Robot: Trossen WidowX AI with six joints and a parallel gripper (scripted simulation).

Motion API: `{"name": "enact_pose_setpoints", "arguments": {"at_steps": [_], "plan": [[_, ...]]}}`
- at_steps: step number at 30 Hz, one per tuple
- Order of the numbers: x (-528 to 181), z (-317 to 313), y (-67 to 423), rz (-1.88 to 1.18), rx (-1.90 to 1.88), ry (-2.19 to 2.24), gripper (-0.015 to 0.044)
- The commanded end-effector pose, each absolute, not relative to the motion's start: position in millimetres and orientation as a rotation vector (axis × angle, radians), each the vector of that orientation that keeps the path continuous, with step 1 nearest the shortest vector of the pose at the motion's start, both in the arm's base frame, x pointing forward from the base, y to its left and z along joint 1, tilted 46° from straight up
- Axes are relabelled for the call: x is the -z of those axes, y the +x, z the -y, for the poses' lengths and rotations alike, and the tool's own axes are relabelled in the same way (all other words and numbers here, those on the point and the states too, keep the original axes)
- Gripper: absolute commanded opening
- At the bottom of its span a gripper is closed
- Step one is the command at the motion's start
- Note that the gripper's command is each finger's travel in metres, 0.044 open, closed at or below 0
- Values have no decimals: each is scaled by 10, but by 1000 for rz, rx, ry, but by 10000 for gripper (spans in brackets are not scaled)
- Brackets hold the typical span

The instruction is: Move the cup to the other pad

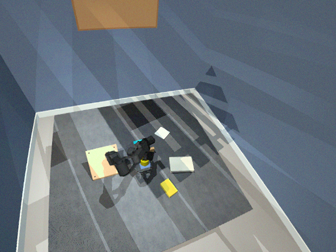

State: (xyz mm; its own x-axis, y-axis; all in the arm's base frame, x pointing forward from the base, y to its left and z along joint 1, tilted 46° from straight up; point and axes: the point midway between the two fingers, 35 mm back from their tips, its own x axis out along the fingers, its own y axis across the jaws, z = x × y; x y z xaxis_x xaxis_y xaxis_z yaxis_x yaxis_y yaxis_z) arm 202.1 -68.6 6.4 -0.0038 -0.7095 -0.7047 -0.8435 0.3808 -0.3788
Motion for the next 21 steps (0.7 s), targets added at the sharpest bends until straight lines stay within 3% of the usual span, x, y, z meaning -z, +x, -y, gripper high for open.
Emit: {"name": "enact_pose_setpoints", "arguments": {"at_steps": [1,21], "plan": [[-50,704,2001,-1755,-191,-1376,166],[-61,688,2019,-1749,-189,-1369,33]]}}
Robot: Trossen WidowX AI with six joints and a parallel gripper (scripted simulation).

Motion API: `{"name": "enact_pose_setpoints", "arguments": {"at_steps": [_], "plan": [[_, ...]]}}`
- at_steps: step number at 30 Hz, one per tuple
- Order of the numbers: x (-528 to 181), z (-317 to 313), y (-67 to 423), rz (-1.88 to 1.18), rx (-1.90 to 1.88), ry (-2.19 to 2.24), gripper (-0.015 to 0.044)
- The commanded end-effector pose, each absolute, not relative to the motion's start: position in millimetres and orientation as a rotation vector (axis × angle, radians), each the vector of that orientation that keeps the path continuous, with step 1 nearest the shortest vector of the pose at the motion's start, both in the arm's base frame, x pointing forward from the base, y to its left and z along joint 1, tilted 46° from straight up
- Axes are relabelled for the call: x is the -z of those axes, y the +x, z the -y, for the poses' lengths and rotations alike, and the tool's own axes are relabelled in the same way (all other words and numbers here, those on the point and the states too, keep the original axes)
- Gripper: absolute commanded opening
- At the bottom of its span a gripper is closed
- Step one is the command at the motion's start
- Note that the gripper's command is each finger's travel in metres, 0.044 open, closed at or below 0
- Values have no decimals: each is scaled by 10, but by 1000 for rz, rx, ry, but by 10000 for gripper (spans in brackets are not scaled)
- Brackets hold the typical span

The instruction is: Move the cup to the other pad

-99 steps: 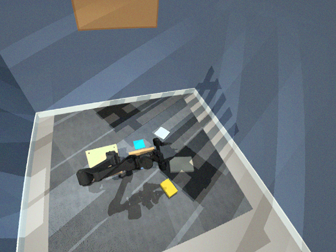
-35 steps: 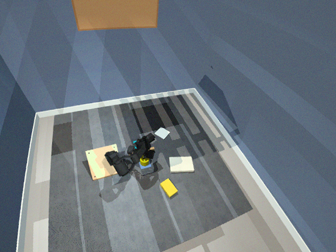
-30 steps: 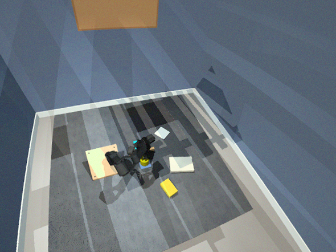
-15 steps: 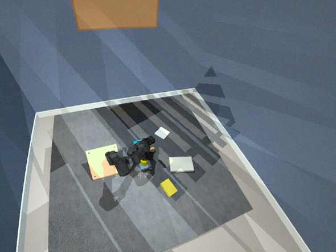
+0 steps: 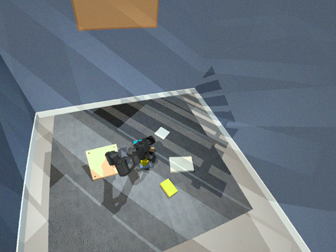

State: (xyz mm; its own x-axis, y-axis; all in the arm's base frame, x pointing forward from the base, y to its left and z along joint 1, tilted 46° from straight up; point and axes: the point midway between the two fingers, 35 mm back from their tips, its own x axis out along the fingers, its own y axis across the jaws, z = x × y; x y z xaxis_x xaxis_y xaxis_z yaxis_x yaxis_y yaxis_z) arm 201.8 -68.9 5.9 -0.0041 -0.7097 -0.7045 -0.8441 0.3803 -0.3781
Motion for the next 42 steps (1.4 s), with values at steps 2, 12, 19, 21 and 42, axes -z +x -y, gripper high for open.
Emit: {"name": "enact_pose_setpoints", "arguments": {"at_steps": [2,12,19,21,42], "plan": [[-61,688,2019,-1749,-189,-1369,20],[-156,571,2037,-1748,-194,-1368,0],[-294,414,2043,-1749,-198,-1368,0],[-331,373,2043,-1750,-198,-1369,0],[-492,211,2007,-1758,-197,-1381,0]]}}
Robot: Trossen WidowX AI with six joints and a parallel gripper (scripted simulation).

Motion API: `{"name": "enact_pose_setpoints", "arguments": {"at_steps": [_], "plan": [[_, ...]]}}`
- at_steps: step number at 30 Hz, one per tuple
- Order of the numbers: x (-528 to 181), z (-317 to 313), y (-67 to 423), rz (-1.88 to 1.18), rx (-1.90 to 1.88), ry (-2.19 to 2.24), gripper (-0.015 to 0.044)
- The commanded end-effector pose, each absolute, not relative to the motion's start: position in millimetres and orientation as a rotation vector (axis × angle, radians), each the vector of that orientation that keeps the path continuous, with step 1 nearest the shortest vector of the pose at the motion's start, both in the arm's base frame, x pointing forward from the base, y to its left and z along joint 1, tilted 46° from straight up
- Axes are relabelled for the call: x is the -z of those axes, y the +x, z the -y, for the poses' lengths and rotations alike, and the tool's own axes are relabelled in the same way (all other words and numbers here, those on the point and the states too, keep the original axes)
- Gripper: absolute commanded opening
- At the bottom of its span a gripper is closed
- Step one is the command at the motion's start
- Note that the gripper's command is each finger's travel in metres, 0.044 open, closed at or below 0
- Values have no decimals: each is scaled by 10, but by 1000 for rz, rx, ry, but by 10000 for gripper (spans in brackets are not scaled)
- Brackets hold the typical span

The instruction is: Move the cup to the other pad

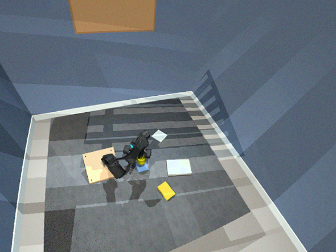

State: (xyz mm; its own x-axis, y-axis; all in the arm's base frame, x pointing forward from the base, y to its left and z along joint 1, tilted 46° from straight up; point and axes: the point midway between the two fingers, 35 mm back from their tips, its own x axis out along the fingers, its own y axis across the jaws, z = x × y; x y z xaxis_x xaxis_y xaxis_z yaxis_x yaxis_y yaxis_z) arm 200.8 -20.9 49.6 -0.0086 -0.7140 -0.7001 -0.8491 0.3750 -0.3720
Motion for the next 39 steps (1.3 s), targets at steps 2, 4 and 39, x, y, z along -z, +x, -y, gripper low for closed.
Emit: {"name": "enact_pose_setpoints", "arguments": {"at_steps": [2,4,39], "plan": [[-492,211,2007,-1758,-197,-1381,0],[-492,211,2007,-1758,-197,-1381,0],[-118,-186,2049,-1753,-197,-1372,0]]}}
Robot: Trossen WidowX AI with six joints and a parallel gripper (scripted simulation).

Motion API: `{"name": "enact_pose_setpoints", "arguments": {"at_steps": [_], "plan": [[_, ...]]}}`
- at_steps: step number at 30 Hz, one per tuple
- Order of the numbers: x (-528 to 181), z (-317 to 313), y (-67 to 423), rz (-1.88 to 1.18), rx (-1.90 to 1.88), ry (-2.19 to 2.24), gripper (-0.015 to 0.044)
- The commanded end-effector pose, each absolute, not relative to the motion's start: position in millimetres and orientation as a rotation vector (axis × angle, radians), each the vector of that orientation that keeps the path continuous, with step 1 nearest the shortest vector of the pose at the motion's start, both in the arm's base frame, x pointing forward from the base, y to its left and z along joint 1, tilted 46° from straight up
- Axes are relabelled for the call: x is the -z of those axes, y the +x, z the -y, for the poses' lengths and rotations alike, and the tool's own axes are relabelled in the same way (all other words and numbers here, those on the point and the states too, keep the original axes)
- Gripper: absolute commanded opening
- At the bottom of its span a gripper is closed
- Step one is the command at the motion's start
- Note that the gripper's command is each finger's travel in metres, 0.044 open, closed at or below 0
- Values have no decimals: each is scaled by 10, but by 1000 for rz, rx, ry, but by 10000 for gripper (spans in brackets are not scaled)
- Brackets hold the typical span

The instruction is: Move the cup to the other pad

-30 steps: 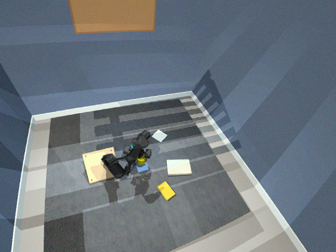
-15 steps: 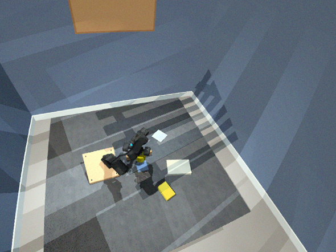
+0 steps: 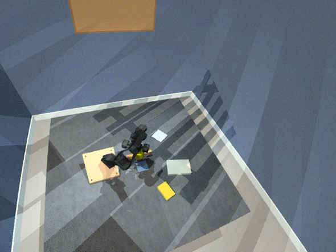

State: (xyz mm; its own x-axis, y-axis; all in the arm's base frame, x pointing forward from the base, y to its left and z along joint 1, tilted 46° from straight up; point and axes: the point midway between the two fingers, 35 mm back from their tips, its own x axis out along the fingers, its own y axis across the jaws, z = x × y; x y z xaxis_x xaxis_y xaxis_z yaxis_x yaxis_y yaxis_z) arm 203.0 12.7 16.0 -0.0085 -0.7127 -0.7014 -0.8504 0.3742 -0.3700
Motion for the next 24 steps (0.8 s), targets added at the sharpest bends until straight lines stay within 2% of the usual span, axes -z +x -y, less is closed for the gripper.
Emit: {"name": "enact_pose_setpoints", "arguments": {"at_steps": [1,24], "plan": [[-105,-199,2050,-1752,-197,-1372,0],[186,-509,2075,-1751,-198,-1370,0]]}}
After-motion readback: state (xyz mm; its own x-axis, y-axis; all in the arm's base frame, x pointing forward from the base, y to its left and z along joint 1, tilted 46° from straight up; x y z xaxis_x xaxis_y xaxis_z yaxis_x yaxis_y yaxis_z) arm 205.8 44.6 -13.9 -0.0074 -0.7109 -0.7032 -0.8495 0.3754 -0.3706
